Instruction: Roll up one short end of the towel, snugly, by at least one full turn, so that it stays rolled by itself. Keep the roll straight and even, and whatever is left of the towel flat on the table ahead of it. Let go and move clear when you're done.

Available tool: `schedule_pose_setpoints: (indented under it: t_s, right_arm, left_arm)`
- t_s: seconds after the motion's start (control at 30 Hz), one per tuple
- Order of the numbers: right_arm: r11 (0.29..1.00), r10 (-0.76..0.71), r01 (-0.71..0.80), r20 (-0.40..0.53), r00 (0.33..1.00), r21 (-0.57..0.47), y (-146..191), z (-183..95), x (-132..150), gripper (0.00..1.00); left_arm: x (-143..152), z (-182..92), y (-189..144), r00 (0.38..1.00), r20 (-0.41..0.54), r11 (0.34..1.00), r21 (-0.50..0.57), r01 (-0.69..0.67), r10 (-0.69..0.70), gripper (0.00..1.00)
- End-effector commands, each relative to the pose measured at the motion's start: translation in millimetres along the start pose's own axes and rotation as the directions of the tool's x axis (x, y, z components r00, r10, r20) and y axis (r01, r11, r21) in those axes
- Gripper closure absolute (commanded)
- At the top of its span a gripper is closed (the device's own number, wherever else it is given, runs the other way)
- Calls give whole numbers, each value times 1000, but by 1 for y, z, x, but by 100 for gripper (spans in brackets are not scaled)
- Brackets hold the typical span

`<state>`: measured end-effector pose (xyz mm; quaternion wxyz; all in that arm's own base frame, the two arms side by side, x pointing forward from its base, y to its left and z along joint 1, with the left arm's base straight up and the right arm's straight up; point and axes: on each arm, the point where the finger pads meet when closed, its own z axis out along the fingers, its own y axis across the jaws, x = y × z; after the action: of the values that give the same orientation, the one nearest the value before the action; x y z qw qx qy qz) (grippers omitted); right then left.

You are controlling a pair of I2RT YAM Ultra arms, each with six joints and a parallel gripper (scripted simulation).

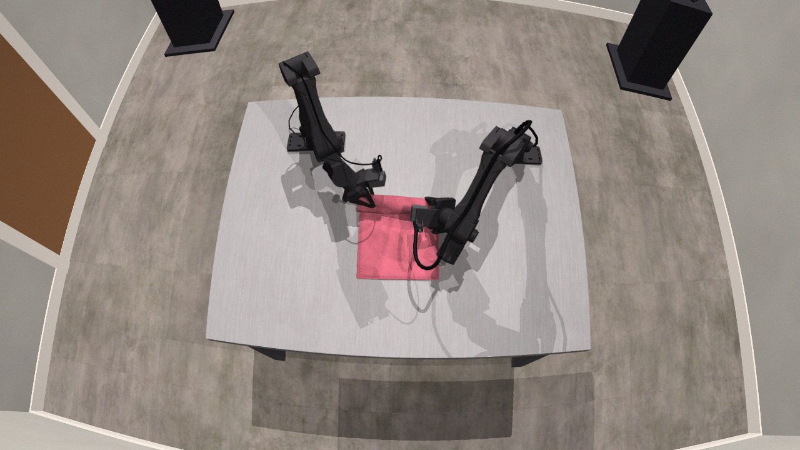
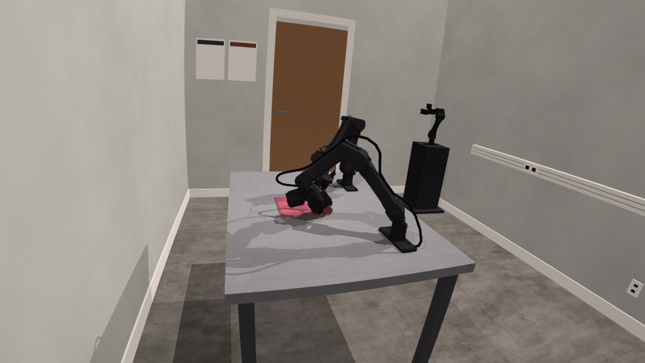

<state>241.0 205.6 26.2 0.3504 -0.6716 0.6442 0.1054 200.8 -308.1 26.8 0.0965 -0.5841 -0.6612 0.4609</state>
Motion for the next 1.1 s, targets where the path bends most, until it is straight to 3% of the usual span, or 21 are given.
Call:
schedule_pose_setpoints:
  t_s: [0.0,0.27,0.57,0.83,1.07]
  right_arm:
    - [1000,-2,2,16,1000,8,-7,2,-8,77]
    - [1000,-2,2,16,1000,8,-7,2,-8,77]
    - [999,31,-30,15,999,-33,-8,1,-9,77]
    - [979,133,-131,3,991,-158,-8,0,-10,77]
    - [941,217,-214,-17,976,-261,-9,-1,-11,77]
  left_arm:
    - [-3,-5,2,1000,-5,1000,-16,-17,17,48]
    - [-6,-9,-3,1000,-5,1000,-16,-17,17,15]
    - [-6,-32,-3,1000,-5,1000,-16,-17,17,15]
    - [-7,-73,-4,1000,-5,1000,-16,-17,17,15]
    - [-7,-78,-4,1000,-5,999,-25,-24,24,14]
